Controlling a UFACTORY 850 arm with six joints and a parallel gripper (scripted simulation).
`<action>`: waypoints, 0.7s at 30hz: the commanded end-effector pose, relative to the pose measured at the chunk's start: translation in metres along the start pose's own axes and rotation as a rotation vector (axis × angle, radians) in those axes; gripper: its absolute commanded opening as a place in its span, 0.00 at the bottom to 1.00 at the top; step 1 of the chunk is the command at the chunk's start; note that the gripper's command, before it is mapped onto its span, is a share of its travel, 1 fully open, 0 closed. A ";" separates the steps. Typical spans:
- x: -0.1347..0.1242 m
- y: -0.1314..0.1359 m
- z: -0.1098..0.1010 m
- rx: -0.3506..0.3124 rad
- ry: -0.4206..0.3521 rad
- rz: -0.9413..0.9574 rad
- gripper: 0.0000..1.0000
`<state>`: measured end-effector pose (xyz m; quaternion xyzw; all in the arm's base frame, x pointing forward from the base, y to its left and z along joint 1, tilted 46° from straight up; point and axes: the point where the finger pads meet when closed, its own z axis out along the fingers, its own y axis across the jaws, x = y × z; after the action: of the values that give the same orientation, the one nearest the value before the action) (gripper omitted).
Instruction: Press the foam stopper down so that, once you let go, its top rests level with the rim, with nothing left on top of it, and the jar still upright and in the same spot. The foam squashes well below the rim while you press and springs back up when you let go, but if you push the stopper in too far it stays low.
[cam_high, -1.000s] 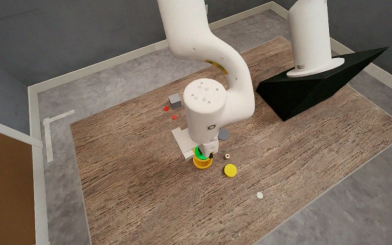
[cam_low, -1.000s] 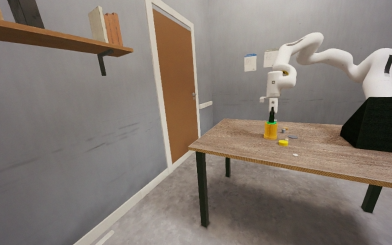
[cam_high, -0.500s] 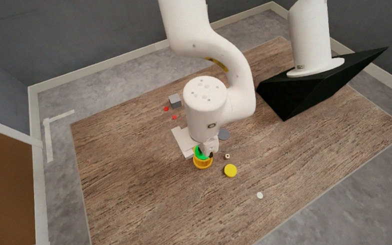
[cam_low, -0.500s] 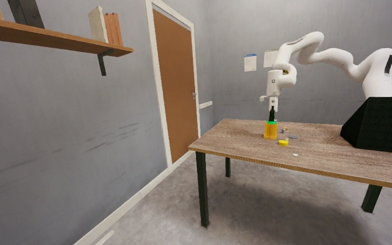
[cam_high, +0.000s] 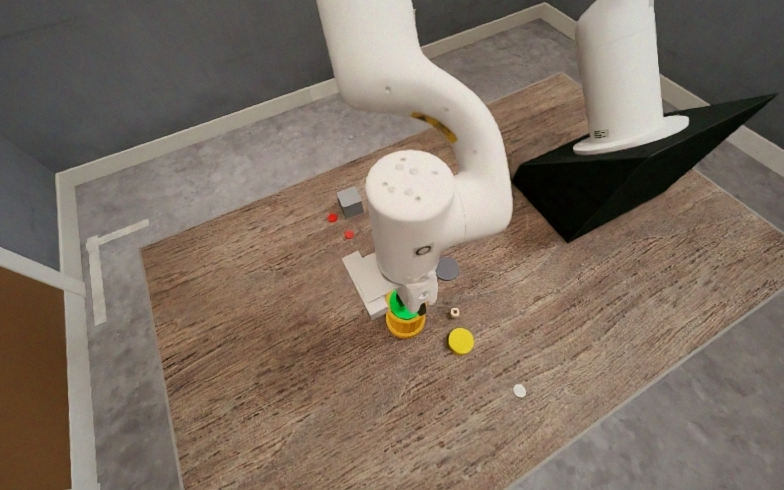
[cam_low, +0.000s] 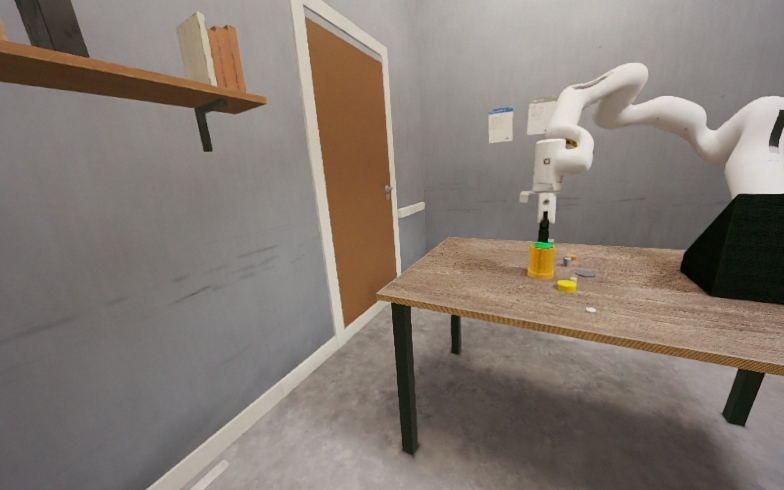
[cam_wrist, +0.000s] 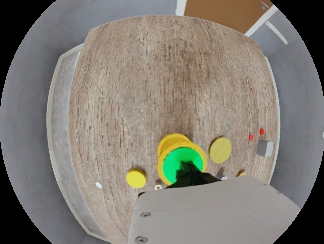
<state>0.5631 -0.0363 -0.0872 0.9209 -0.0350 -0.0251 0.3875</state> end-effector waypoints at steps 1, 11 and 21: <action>0.001 0.000 -0.001 0.001 0.002 0.001 0.00; 0.001 0.000 -0.023 0.001 0.002 0.001 0.00; 0.001 0.000 -0.033 0.001 0.002 0.001 0.00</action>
<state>0.5655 -0.0150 -0.0663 0.9209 -0.0350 -0.0250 0.3874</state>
